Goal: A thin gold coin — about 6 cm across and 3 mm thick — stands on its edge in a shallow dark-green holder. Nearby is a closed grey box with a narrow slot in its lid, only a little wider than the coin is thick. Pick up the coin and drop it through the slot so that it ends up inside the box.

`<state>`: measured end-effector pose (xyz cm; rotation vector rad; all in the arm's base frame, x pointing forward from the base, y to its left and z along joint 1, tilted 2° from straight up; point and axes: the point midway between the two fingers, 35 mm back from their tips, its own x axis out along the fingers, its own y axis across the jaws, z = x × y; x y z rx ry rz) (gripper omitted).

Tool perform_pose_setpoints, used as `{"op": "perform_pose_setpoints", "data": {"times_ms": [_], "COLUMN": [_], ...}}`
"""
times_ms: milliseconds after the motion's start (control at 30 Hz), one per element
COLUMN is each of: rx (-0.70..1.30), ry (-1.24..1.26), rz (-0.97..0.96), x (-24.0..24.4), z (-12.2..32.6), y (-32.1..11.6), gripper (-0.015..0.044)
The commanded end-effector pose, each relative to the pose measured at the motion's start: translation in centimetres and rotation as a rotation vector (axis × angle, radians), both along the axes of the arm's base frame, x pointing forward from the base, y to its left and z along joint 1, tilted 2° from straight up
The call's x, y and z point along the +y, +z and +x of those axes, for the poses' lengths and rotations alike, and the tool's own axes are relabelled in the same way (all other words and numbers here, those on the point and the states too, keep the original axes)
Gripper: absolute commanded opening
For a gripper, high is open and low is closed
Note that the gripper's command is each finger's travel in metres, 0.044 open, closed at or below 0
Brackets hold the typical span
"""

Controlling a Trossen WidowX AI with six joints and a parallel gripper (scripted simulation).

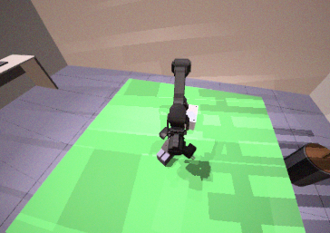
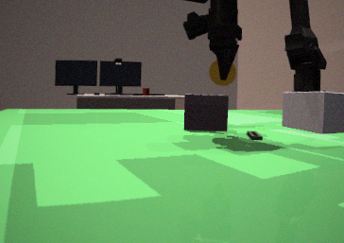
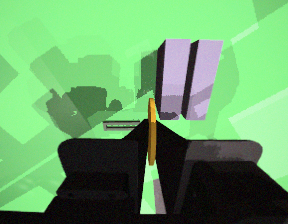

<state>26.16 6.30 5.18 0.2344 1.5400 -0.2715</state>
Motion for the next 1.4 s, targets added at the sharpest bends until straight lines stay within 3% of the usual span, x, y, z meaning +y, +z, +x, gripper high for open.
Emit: {"op": "perform_pose_setpoints", "data": {"times_ms": [0,600,1367], "rx": [0.0,0.0,-0.002], "ry": [0.004,0.004,0.005], "rz": [-0.004,-0.009,-0.006], "x": [-1.0,-5.3,-5.4], "z": [0.5,1.6,1.7], "y": [0.0,0.2,0.2], "gripper": [0.0,0.0,0.0]}}
